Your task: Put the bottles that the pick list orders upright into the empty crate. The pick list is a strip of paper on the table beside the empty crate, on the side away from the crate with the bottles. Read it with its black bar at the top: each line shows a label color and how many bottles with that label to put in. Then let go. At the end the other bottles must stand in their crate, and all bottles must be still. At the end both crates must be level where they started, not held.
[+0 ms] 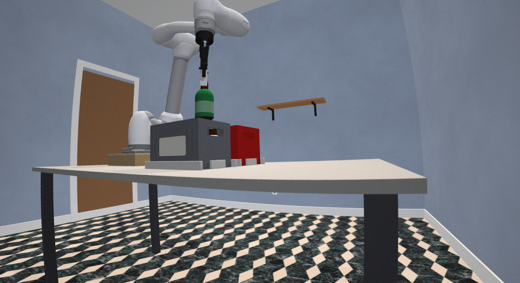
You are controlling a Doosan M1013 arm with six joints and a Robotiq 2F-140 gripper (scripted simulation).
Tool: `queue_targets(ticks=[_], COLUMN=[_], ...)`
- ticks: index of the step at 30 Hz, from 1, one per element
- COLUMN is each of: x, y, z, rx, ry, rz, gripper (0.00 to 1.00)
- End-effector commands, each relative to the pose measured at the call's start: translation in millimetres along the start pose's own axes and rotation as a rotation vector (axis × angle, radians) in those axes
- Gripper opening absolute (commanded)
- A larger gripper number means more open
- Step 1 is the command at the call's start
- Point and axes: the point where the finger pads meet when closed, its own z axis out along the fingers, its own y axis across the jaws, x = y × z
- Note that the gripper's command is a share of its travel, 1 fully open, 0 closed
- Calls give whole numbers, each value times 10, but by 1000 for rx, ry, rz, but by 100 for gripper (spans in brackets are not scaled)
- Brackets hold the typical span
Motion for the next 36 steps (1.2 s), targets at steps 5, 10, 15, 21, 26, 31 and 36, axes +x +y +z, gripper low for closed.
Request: queue_targets(ticks=[5,10,15,21,26,31,36], x=[64,98,132,184,226,252,295], y=[-136,-208,-281,-389,-479,-534,-624], z=[-2,-2,-2,-2,-2,-2,-2], rx=[0,0,0,0,0,0,0], ry=[0,0,0,0,0,0,0], rz=[0,0,0,0,0,0,0], gripper=[0,0,0,0,0,0,0])
